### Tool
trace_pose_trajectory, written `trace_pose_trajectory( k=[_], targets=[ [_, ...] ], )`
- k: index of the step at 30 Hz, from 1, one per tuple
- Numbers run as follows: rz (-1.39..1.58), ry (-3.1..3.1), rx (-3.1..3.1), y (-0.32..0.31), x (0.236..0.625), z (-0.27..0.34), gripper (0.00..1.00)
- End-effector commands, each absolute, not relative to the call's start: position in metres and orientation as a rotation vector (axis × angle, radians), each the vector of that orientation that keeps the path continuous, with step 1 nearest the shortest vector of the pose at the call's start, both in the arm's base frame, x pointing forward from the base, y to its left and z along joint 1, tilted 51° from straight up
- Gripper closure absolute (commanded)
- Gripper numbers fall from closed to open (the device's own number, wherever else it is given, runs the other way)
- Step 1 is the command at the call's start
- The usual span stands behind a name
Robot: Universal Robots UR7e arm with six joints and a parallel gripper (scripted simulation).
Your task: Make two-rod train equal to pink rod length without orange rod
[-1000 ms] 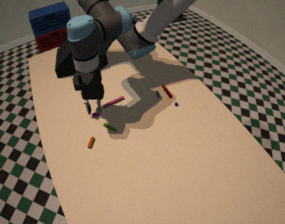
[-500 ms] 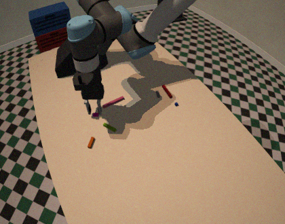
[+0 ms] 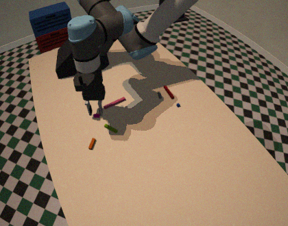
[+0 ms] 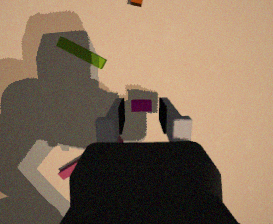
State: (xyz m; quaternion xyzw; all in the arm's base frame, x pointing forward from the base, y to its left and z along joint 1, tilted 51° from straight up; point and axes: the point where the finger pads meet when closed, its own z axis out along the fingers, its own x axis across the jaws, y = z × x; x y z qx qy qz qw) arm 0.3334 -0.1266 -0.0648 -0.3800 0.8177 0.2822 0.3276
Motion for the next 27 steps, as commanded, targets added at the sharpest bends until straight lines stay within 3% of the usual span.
trace_pose_trajectory(
  k=[1, 27],
  targets=[
    [0.741, 2.141, -0.994, -0.125, 0.333, -0.065, 0.3],
    [0.744, 2.14, -0.993, -0.112, 0.339, -0.076, 0.3]
  ],
)
